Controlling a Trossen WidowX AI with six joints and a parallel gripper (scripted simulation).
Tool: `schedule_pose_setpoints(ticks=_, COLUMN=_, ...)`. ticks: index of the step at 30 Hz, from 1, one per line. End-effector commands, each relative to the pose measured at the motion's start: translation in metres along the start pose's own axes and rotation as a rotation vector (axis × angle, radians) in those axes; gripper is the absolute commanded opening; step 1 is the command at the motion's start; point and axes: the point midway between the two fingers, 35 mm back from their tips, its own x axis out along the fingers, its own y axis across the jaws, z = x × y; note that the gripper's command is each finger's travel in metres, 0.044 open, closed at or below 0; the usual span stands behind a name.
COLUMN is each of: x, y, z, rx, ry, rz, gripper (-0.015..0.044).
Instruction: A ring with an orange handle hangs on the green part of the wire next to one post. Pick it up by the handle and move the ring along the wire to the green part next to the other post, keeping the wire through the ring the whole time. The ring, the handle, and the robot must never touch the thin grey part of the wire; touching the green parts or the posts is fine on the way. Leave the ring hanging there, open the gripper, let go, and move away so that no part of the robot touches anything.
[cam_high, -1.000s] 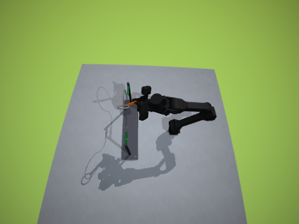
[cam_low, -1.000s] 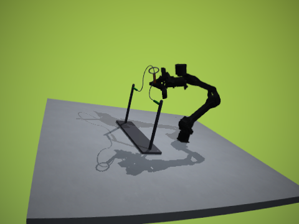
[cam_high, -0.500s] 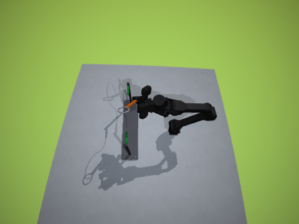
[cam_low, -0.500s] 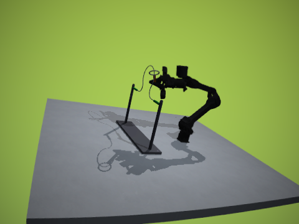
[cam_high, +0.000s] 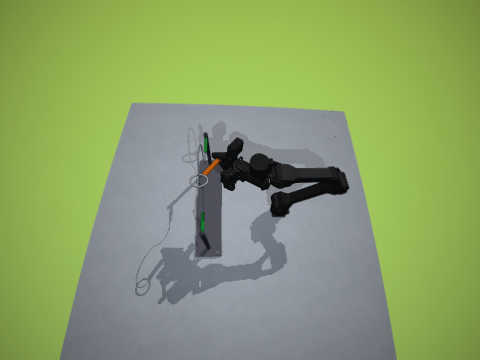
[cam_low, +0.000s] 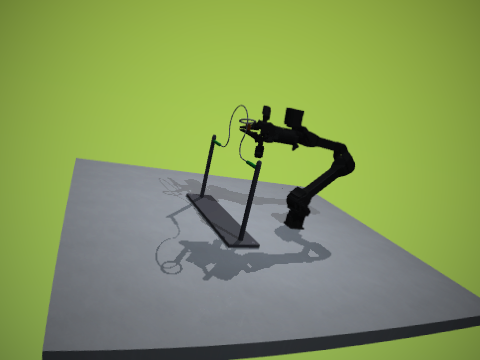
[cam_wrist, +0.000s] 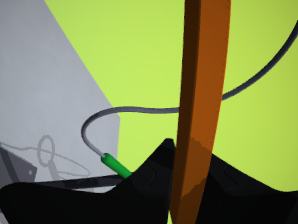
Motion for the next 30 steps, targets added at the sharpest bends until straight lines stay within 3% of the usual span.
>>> schedule_pose_setpoints(ticks=1, x=0.0, y=-0.002, z=-0.002, rx=-0.046, ry=0.001, rz=-0.031, gripper=-0.015)
schedule_pose_setpoints(ticks=30, x=0.0, y=-0.018, z=0.002, rx=-0.394, ry=-0.044, rz=-0.255, gripper=-0.015)
